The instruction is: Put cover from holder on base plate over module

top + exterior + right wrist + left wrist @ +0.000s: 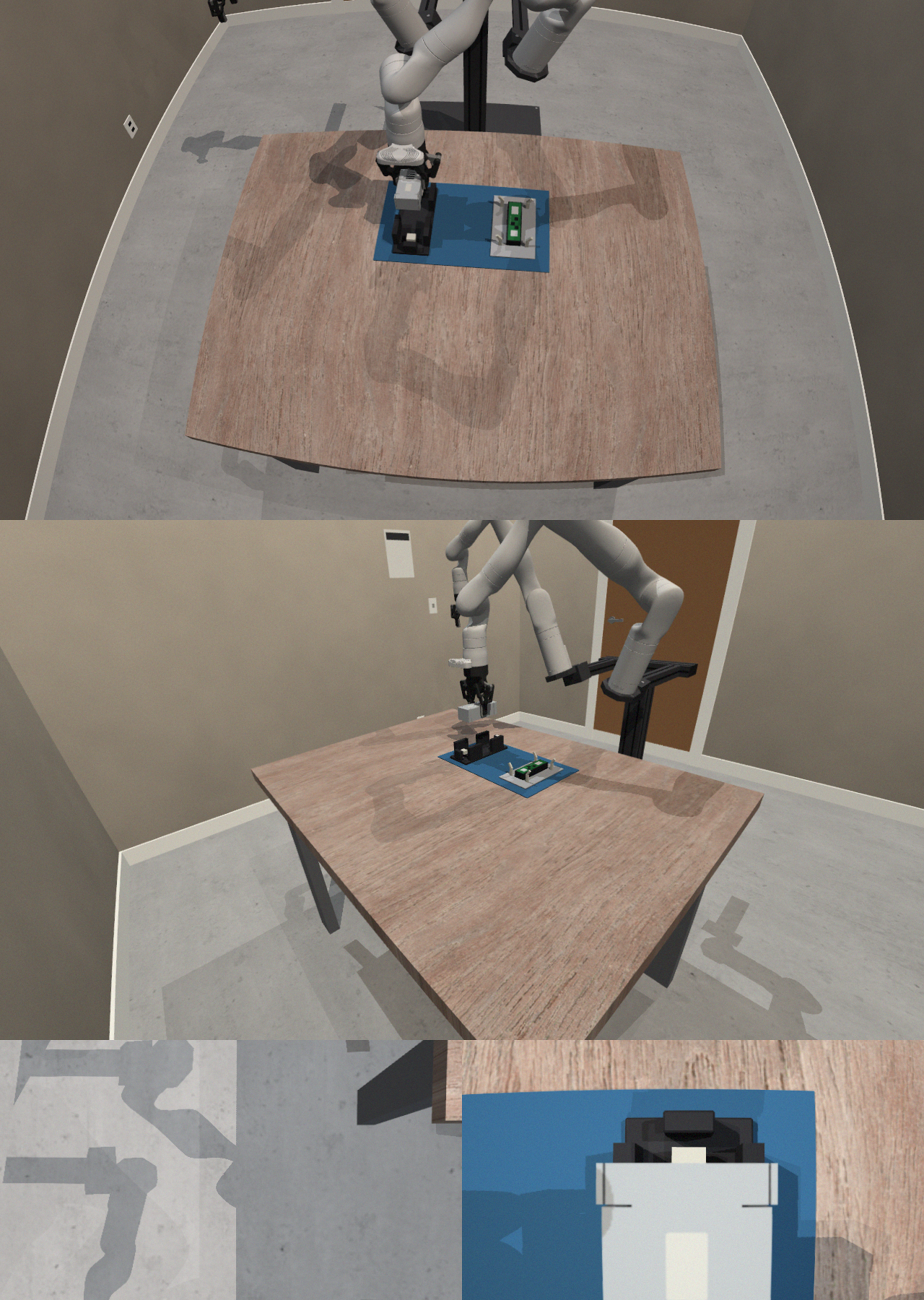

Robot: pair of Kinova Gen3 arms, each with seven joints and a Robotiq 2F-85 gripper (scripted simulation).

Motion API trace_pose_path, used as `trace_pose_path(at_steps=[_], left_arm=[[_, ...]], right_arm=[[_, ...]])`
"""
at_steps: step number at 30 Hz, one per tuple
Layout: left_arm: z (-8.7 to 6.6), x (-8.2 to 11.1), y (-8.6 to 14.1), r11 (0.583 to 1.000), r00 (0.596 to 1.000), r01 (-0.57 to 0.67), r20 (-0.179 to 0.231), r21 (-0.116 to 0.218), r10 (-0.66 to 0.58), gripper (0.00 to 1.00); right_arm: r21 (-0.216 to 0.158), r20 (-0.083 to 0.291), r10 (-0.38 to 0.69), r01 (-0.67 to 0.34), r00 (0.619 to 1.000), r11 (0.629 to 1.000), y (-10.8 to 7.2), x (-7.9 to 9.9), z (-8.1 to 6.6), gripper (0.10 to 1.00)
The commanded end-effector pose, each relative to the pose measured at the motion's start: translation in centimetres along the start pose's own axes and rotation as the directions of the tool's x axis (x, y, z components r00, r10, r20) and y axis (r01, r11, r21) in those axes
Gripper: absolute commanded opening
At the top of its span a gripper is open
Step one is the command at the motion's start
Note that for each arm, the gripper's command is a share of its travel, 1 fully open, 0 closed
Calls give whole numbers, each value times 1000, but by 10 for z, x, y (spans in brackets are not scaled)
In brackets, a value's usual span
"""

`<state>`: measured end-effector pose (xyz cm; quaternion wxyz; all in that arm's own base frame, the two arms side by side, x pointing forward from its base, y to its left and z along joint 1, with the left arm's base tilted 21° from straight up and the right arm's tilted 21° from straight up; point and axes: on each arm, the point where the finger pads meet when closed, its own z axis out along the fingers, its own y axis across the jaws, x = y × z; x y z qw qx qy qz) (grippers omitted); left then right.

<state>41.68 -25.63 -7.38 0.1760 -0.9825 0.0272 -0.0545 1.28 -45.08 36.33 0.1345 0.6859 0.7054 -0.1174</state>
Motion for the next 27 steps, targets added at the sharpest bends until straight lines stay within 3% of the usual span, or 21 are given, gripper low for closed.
trace_pose_path(at_steps=[1,11,21,27], left_arm=[[-1,1,1,1000,1000,0,-2,-2,0,1],[-1,1,1,1000,1000,0,-2,-2,0,1],[14,1,-57,1000,1000,0,-2,-2,0,1],[14,1,-57,1000,1000,0,-2,-2,0,1]], right_arm=[[0,1,0,0,1000,1000,0,0,-1,999],[0,1,0,0,1000,1000,0,0,-1,999],[0,1,0,0,1000,1000,0,0,-1,999],[0,1,0,0,1000,1000,0,0,-1,999]])
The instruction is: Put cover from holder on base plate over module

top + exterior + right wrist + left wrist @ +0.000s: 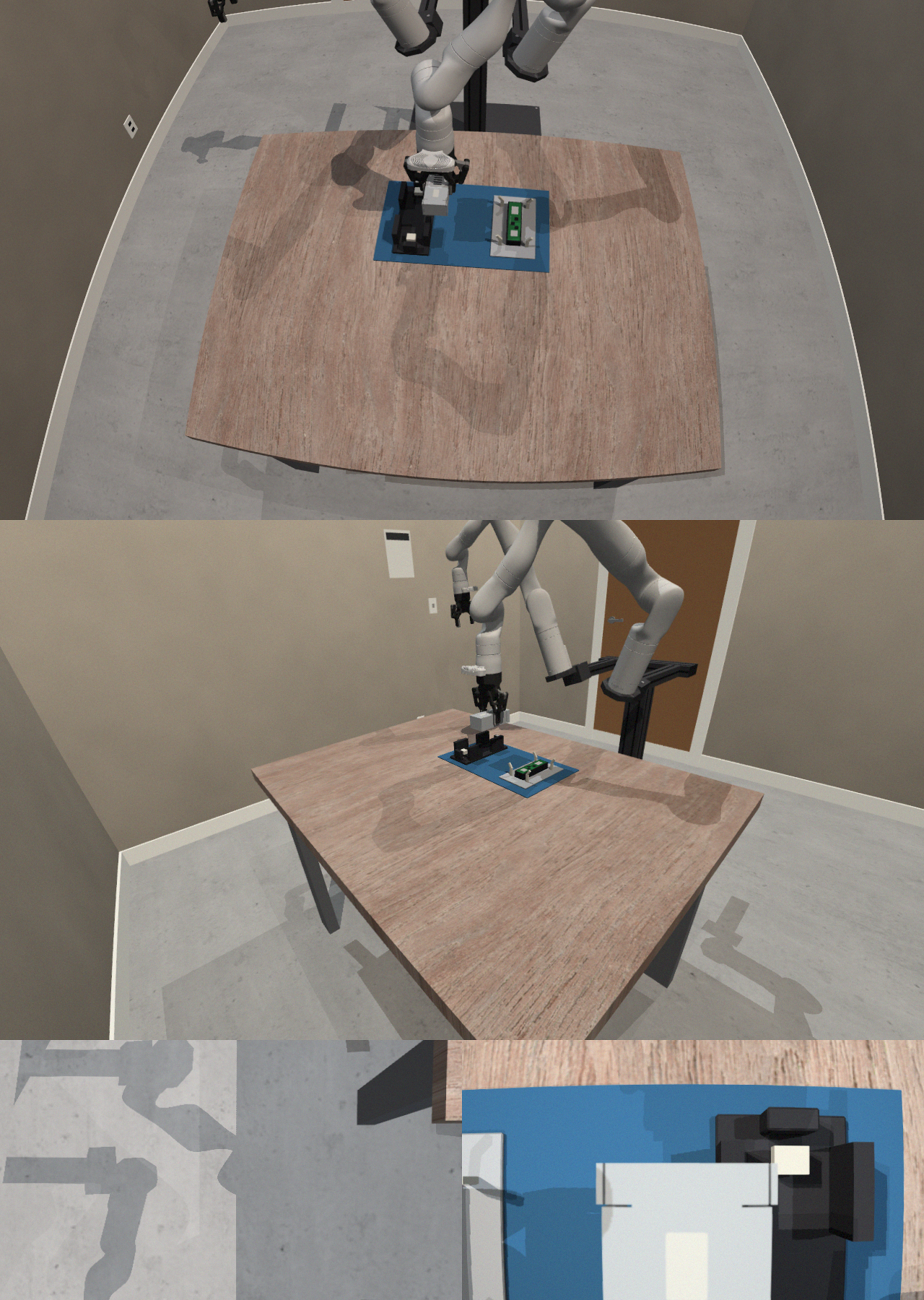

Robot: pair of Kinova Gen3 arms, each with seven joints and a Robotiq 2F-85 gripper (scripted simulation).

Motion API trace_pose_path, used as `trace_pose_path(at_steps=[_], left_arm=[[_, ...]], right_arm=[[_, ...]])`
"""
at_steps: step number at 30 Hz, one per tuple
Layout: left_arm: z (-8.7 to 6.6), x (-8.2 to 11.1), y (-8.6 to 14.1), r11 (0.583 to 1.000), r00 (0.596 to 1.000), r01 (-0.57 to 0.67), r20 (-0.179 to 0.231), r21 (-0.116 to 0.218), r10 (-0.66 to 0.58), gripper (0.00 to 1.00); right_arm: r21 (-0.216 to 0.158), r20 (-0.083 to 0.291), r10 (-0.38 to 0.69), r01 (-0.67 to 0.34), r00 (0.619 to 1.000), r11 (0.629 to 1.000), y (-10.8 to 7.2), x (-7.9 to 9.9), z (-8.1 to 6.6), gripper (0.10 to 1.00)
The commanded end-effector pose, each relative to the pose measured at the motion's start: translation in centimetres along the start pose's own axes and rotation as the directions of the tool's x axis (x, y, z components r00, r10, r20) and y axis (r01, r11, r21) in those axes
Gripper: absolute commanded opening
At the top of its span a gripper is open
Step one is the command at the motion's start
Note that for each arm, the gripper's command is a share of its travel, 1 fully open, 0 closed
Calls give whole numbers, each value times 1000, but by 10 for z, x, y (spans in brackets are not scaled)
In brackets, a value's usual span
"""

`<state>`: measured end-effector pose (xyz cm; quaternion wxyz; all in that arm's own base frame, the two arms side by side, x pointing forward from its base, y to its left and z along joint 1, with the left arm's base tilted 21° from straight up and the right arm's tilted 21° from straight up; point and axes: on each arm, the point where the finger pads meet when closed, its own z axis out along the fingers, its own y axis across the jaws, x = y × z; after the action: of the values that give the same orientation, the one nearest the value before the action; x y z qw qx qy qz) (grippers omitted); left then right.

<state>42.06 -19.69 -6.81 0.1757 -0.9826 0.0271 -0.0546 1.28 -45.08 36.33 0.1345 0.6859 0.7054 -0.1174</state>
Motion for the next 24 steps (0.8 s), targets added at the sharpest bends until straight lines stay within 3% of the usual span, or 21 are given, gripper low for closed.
trace_pose_path(at_steps=[1,11,18,24], left_arm=[[-1,1,1,1000,1000,0,-2,-1,0,1],[15,1,-57,1000,1000,0,-2,-1,0,1],[15,1,-57,1000,1000,0,-2,-1,0,1],[24,1,-92,1000,1000,0,-2,-1,0,1]], right_arm=[[0,1,0,0,1000,1000,0,0,-1,999],[0,1,0,0,1000,1000,0,0,-1,999],[0,1,0,0,1000,1000,0,0,-1,999],[0,1,0,0,1000,1000,0,0,-1,999]])
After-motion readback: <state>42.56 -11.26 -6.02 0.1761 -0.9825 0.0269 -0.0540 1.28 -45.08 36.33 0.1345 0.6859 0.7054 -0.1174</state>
